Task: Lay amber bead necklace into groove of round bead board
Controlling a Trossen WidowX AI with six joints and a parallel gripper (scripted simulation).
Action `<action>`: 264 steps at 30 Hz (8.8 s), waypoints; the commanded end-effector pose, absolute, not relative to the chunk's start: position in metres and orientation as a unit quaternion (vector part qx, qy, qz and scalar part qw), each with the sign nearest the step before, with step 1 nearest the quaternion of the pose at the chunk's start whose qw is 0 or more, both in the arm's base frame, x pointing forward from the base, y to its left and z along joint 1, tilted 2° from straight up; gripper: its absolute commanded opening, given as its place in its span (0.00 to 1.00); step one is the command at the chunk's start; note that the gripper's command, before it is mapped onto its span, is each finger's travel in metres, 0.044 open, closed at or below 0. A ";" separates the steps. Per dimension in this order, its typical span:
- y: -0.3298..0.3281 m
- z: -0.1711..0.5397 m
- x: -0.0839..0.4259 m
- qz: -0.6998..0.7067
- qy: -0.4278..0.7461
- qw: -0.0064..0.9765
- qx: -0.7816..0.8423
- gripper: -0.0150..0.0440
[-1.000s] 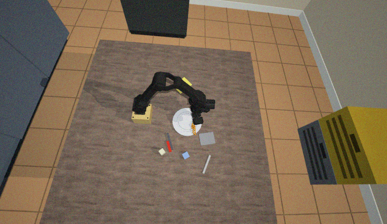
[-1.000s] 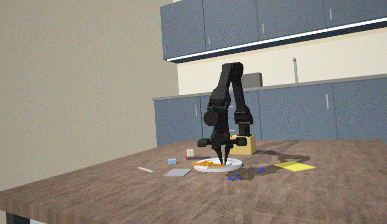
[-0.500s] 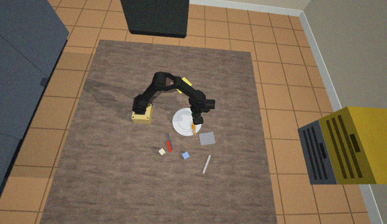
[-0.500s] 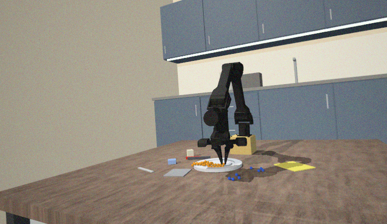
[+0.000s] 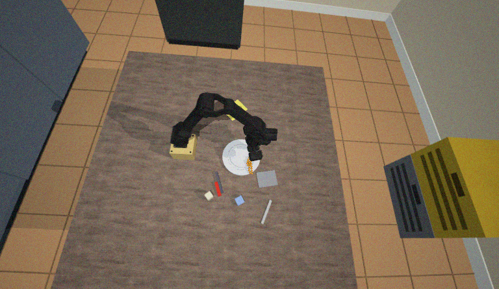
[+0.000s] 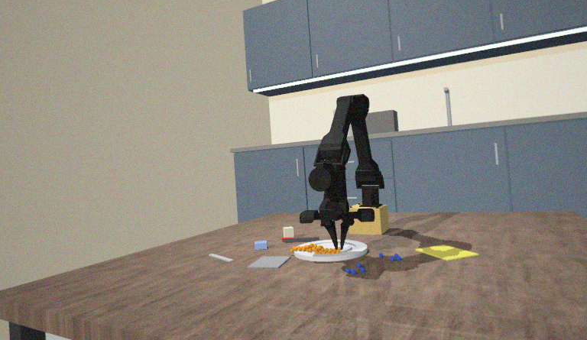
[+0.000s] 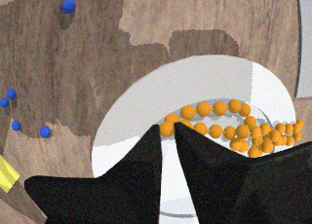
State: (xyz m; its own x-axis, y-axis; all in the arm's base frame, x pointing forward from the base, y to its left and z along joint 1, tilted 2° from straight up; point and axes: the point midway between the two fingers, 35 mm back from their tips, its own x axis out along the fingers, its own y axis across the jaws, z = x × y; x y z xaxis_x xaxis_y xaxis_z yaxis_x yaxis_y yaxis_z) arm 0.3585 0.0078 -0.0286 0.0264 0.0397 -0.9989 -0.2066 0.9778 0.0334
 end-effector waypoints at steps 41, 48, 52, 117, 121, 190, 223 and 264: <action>0.008 -0.033 0.357 0.086 0.696 0.711 -0.059 0.25; 0.008 -0.033 0.357 0.086 0.696 0.711 -0.059 0.25; 0.008 -0.033 0.357 0.086 0.696 0.711 -0.059 0.25; 0.009 -0.027 0.358 0.088 0.694 0.712 -0.059 1.00; -0.002 -0.025 0.360 0.054 0.697 0.714 -0.026 0.97; -0.118 -0.034 0.366 -0.296 0.633 0.638 0.323 0.25; -0.118 -0.034 0.366 -0.296 0.633 0.638 0.323 0.25; -0.118 -0.024 0.366 -0.298 0.634 0.636 0.324 1.00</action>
